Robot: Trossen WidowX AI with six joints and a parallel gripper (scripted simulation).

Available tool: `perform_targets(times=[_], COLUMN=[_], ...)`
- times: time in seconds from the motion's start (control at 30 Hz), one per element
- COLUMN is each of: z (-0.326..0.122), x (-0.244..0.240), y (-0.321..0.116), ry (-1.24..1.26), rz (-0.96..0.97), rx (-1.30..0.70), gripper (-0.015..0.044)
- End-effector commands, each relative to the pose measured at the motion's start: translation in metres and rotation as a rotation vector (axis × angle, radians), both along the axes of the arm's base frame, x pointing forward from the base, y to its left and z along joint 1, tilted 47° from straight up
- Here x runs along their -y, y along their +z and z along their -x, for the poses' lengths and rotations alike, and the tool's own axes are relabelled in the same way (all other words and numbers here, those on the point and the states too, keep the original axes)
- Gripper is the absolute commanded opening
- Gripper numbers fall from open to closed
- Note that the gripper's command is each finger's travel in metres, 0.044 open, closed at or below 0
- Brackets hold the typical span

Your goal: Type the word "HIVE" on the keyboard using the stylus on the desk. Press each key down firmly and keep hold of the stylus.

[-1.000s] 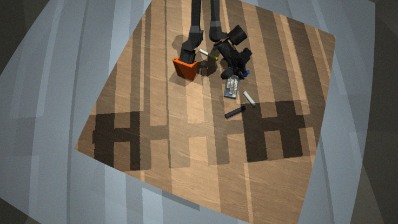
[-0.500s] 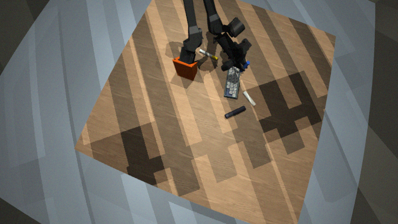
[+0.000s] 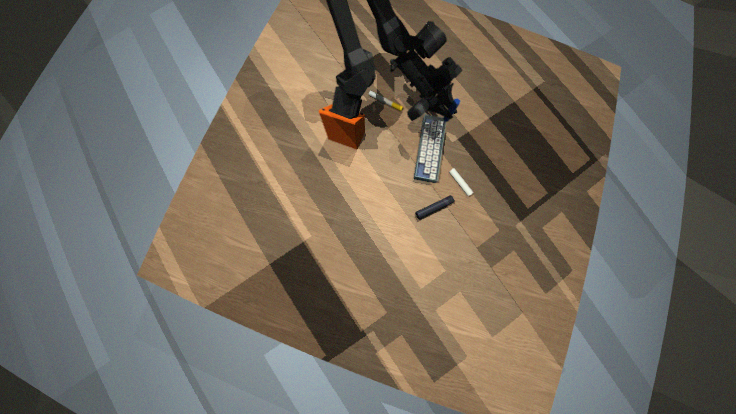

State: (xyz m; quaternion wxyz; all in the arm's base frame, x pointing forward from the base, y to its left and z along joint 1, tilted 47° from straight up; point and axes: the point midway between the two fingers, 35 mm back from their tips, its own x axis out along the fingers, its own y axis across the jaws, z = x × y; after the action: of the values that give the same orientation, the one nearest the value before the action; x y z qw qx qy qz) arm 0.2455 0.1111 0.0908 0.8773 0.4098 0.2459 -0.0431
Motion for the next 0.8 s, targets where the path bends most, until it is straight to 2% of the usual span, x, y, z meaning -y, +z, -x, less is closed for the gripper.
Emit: perform_targets(times=[0.0,0.27,0.37,0.77], z=[0.001,0.003,0.002,0.001], x=[-0.003,-0.012,-0.013,-0.019], y=[-0.003,-0.013,-0.013,-0.019], ry=[-0.006,-0.006,-0.006,-0.006], rz=[-0.002,-0.003,-0.003,-0.003], rx=[0.001,0.003,0.002,0.0], gripper=[0.0,0.0,0.0079,0.0081])
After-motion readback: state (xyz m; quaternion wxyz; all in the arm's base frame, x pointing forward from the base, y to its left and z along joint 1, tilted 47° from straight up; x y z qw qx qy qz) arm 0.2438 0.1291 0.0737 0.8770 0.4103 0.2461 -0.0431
